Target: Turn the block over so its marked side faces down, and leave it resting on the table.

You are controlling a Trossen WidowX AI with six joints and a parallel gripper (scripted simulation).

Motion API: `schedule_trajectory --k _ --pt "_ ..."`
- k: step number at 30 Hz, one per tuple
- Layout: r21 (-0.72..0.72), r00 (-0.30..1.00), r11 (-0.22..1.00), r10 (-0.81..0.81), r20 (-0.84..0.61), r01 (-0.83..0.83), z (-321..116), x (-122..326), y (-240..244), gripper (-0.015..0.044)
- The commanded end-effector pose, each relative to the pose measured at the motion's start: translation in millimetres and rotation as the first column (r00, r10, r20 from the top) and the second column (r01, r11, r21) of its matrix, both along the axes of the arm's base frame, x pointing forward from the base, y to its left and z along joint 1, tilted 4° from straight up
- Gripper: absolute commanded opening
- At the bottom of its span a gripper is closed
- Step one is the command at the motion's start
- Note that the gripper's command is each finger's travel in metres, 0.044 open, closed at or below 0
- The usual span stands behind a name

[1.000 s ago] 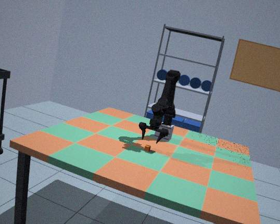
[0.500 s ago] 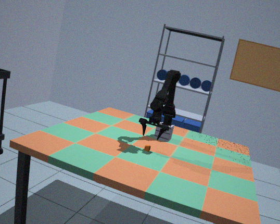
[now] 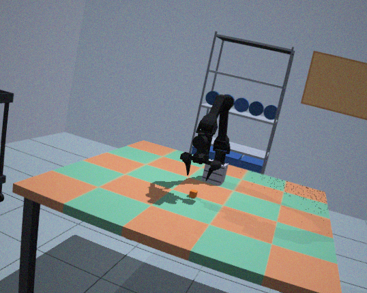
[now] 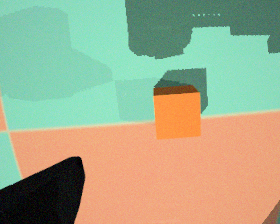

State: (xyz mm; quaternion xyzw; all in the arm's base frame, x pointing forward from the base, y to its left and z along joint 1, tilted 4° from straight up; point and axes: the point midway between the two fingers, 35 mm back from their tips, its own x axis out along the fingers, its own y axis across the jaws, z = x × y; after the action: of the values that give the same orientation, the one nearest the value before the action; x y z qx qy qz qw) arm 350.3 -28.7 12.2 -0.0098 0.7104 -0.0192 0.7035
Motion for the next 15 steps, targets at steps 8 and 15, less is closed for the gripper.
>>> schedule_trajectory --k 8,15 --pt "-0.004 1.0 1.0 -0.005 -0.016 0.005 -42.1 -3.2 -2.4 0.044" --pt "-0.005 1.0 1.0 -0.005 -0.016 0.005 -53.7 -3.5 -2.6 0.044"
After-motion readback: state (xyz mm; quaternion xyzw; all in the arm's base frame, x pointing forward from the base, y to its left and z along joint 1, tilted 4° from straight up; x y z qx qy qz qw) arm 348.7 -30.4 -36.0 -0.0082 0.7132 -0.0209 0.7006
